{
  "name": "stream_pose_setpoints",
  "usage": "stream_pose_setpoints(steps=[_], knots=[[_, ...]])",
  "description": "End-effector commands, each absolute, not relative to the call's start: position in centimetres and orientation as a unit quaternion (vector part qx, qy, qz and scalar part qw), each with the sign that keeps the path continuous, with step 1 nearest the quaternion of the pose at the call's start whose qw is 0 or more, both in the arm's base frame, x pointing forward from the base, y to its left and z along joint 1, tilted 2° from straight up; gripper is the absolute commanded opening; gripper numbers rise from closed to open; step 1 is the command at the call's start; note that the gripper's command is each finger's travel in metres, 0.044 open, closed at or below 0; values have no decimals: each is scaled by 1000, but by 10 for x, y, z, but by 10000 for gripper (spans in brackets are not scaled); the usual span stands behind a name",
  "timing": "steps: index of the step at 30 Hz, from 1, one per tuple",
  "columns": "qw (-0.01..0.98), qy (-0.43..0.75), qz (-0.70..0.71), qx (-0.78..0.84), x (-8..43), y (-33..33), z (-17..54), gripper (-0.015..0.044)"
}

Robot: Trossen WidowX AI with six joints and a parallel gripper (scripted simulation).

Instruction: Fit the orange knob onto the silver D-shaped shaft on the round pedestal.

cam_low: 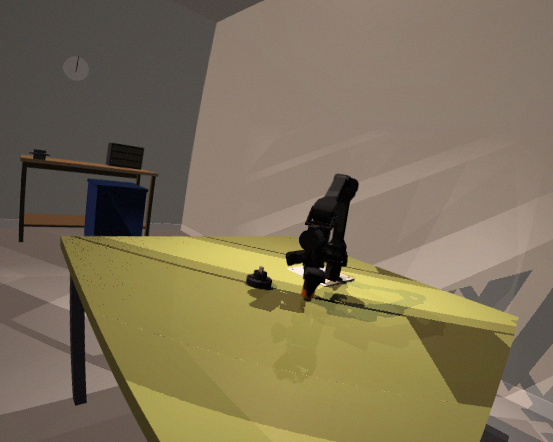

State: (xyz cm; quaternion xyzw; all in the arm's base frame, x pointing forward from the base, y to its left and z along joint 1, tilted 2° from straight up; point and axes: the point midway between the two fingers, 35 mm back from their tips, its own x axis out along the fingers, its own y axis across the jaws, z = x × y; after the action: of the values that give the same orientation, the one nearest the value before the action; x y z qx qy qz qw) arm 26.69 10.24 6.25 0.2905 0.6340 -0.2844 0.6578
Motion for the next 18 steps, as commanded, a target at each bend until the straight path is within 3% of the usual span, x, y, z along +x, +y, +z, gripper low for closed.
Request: stream_pose_setpoints(steps=[1, 18], knots=[[663, 629, -280, 293, 272, 105, 82, 0], [663, 630, -277, 294, 266, 108, 169, 0]])
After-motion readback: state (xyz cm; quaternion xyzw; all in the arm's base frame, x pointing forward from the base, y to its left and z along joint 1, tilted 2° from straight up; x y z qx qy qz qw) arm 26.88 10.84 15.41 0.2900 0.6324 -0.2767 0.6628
